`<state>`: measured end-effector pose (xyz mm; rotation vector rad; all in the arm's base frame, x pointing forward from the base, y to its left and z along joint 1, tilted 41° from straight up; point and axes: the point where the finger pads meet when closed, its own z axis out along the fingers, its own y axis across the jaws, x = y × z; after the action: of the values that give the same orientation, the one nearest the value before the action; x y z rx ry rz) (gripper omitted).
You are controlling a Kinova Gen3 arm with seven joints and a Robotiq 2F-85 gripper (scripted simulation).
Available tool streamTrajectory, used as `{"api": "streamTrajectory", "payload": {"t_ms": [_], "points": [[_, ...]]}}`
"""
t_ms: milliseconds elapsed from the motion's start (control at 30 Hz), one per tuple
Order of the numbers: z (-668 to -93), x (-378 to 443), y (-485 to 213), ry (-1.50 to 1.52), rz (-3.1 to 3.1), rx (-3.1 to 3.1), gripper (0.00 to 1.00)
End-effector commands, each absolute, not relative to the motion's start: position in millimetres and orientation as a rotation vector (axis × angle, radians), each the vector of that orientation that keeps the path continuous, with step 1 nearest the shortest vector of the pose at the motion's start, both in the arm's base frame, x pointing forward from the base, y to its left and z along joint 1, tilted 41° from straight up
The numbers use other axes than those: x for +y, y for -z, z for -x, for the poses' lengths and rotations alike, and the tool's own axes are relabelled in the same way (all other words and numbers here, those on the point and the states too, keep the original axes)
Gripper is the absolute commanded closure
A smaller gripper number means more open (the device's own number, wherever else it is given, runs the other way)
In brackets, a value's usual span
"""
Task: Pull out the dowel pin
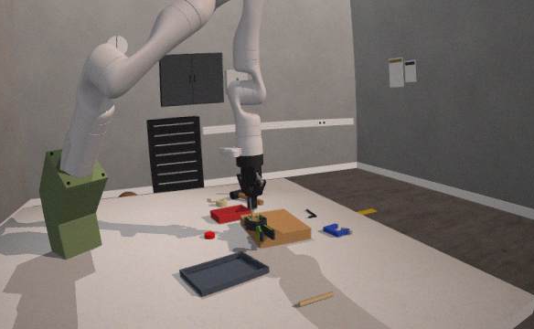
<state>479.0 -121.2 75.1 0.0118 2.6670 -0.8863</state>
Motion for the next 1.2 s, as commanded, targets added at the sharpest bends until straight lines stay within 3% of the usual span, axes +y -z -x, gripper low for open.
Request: {"api": "streamTrajectory", "payload": {"t_ms": [0, 1167], "points": [[-480.8, -119.1, -74.7, 0.874, -0.023, 2.662, 0.90], [-480.8, -119.1, -74.7, 0.872, -0.034, 2.660, 0.90]]}}
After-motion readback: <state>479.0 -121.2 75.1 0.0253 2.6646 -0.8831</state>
